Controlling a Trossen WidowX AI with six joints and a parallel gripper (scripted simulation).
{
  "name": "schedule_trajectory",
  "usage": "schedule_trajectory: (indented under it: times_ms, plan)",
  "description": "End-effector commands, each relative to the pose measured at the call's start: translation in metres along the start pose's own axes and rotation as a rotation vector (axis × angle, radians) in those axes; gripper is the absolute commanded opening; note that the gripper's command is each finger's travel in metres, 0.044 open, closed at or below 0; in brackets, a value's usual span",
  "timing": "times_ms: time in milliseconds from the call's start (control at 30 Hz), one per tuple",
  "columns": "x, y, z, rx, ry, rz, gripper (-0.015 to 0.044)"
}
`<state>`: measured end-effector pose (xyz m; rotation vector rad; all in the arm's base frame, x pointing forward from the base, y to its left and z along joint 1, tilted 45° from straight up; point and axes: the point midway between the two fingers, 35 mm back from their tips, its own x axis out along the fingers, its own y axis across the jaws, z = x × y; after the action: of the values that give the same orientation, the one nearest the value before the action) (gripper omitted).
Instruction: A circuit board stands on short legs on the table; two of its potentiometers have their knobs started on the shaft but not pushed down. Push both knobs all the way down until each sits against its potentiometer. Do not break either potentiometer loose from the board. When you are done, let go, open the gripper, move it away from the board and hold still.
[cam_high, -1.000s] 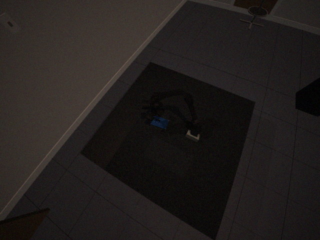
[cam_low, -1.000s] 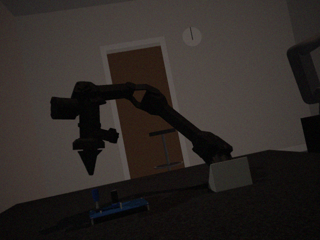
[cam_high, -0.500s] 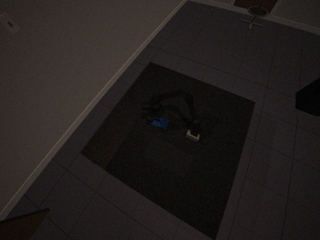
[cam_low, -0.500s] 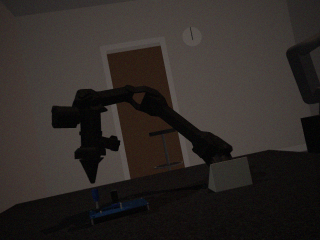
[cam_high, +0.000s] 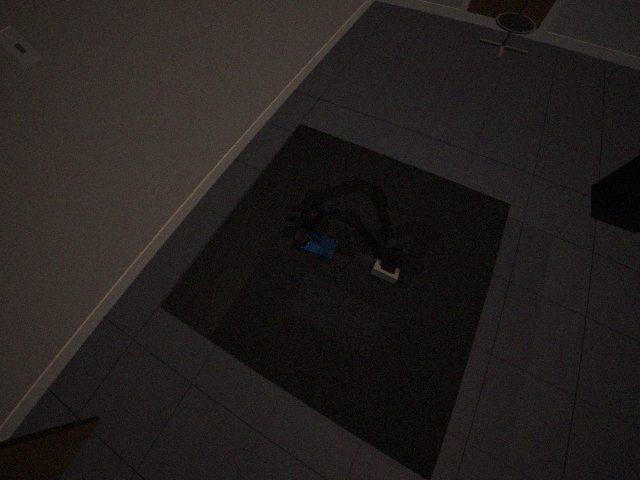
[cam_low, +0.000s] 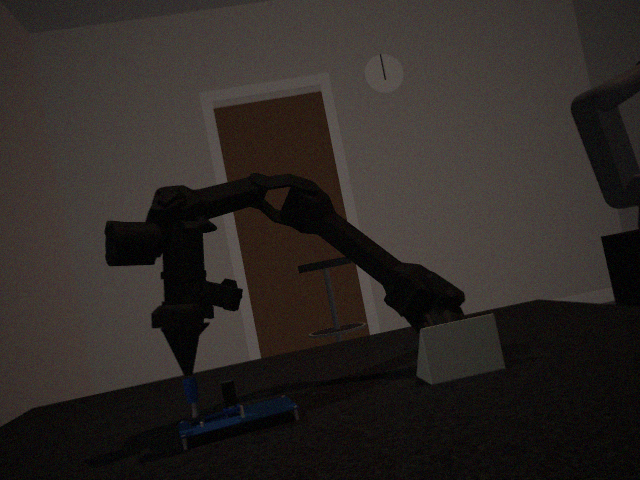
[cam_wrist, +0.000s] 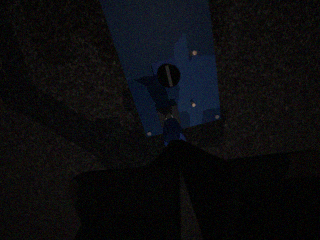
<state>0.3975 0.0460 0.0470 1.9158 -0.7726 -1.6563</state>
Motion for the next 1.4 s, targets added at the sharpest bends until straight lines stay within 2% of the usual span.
schedule_trajectory:
  times_ms: [0, 1367]
  plan:
    - [0.0007, 0.0003, 0.0001, -0.005, 0.002, 0.002, 0.0]
    - [0.0079, 0.0005, 0.0011, -0.005, 0.002, 0.003, 0.0]
